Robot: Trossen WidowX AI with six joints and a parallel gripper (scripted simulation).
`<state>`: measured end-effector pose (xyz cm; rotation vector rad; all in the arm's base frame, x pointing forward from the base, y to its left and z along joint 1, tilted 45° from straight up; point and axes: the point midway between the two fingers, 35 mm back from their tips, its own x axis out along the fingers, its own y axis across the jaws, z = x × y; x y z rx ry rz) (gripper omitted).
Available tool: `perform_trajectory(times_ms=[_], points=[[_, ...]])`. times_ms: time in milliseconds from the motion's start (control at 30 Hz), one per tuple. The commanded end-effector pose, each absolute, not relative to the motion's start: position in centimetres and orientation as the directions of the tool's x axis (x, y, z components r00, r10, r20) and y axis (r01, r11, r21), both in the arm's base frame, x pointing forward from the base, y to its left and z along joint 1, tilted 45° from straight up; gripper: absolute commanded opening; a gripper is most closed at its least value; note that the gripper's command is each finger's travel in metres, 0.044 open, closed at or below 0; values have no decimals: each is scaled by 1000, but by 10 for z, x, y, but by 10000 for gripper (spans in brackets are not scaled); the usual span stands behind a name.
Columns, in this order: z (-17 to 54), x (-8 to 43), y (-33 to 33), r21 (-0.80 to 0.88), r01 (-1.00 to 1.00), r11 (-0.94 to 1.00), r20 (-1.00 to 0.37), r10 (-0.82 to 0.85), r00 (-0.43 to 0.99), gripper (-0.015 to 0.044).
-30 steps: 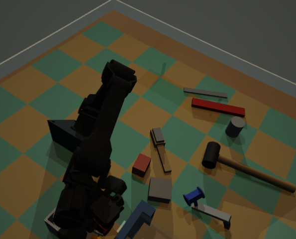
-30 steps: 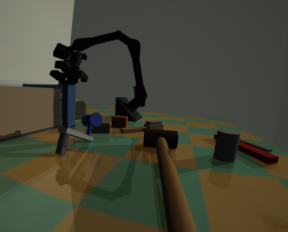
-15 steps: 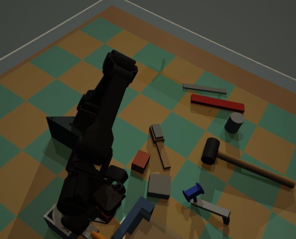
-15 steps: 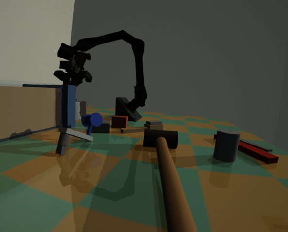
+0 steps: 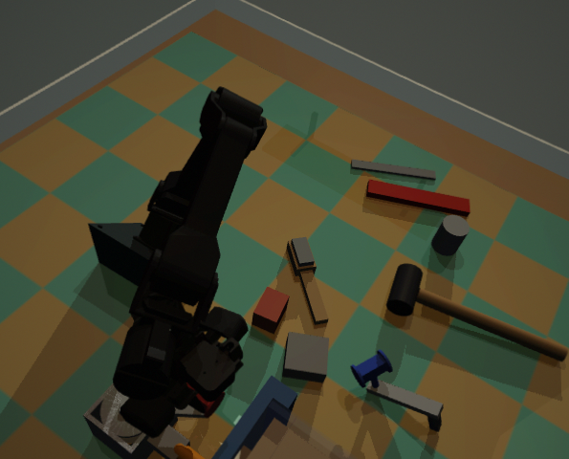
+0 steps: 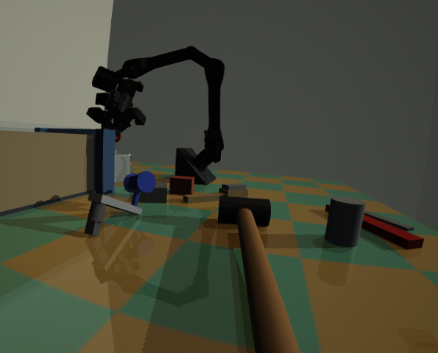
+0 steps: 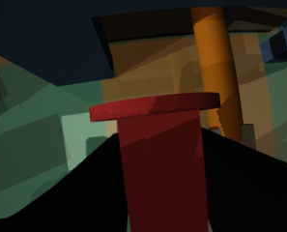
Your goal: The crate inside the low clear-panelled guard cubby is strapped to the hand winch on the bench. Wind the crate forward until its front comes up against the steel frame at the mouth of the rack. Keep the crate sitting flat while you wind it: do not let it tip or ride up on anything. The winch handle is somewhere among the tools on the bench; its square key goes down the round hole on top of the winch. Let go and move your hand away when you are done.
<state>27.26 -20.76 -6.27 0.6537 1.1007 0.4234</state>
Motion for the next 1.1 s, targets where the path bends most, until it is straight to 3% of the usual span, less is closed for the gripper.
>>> perform_trajectory(times_ms=[0,1067], points=[[-59,264,-199,689,14,724,-670,630,393,0],[-44,235,-183,690,16,723,-670,631,391,0]])
